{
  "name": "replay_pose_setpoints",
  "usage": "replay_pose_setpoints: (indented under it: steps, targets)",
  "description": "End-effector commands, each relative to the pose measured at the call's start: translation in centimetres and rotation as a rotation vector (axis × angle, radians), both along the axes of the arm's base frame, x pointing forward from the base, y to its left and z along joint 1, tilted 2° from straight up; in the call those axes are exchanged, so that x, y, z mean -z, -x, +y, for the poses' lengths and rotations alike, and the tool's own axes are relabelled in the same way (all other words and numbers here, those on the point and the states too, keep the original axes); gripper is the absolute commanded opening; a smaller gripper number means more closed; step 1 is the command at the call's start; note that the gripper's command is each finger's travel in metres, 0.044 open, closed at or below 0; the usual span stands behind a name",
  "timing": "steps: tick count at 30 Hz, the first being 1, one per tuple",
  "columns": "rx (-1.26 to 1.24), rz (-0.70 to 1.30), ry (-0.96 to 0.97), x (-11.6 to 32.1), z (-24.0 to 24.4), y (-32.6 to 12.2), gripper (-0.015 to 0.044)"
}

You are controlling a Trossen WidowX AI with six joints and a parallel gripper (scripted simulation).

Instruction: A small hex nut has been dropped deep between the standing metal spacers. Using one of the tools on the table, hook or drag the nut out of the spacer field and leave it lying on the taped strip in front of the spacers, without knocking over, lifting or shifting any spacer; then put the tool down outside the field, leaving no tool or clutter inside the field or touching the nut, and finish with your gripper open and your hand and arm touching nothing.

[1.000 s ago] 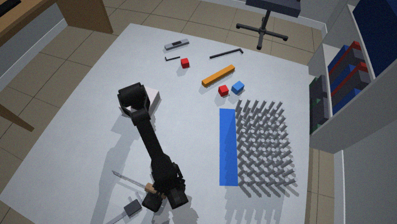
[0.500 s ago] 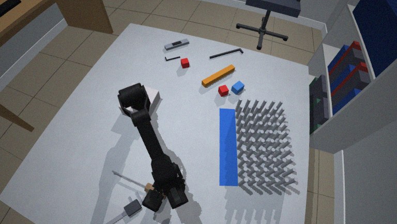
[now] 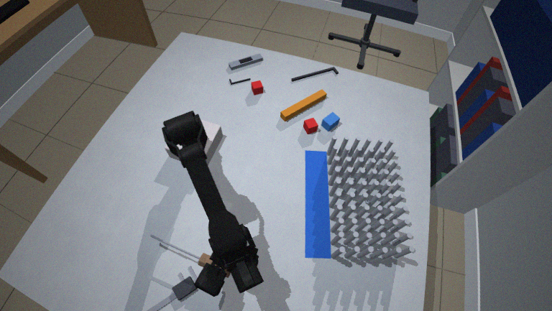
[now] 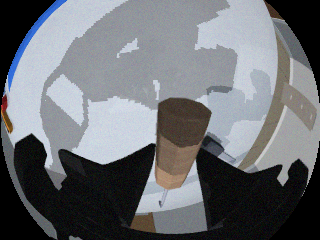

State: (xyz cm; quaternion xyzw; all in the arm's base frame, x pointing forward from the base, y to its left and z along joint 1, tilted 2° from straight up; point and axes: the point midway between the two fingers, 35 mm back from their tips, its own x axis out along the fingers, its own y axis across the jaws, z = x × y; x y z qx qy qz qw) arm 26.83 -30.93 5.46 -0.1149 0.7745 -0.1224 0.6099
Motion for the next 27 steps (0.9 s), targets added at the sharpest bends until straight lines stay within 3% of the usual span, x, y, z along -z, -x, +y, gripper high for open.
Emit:
replay_pose_setpoints:
  steps: [1, 17, 27]
  targets:
    - [-0.001, -0.009, 0.009, -2.4, -0.2, -0.2, 0.0000]
    - [0.002, -0.012, 0.010, -12.2, 1.1, 0.9, 0.0000]
    - [0.159, -0.103, 0.013, -12.5, 2.6, 0.6, 0.0000]
